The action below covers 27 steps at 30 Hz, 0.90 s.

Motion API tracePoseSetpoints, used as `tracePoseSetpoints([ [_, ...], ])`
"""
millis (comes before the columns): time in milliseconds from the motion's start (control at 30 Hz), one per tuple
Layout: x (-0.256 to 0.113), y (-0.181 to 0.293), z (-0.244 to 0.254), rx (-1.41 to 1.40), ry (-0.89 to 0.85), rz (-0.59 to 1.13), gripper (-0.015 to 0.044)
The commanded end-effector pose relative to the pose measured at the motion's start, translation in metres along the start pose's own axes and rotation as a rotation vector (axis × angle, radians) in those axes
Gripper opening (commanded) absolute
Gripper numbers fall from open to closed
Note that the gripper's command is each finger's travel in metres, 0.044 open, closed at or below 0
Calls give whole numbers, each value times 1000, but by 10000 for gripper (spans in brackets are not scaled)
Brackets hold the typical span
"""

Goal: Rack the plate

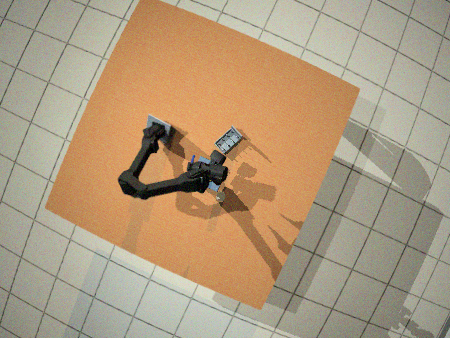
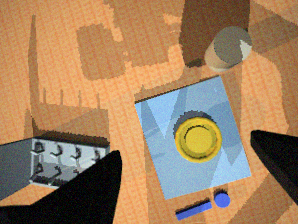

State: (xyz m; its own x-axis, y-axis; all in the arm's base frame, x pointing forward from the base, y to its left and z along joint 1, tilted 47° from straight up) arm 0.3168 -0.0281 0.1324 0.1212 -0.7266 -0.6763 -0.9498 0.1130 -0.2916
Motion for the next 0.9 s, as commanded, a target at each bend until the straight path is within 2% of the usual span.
tracePoseSetpoints([
  [0, 35, 8, -13, -75, 27, 120, 400],
  [200, 77, 19, -32, -174, 40, 268, 400],
  [867, 94, 28, -33, -177, 38, 272, 400],
])
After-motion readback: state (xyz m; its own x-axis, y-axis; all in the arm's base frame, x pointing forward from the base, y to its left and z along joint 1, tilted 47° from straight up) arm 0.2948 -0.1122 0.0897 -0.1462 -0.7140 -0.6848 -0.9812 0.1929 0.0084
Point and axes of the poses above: the point midway between the two fingers, 35 mm back from their tips, its own x axis out along the fingers, its own z axis across the jaws, y = z × x, the point moved 4 cm from there along -x, back along the fingers, and after that the axes turned 1 degree about x, right-handed, at the moved point
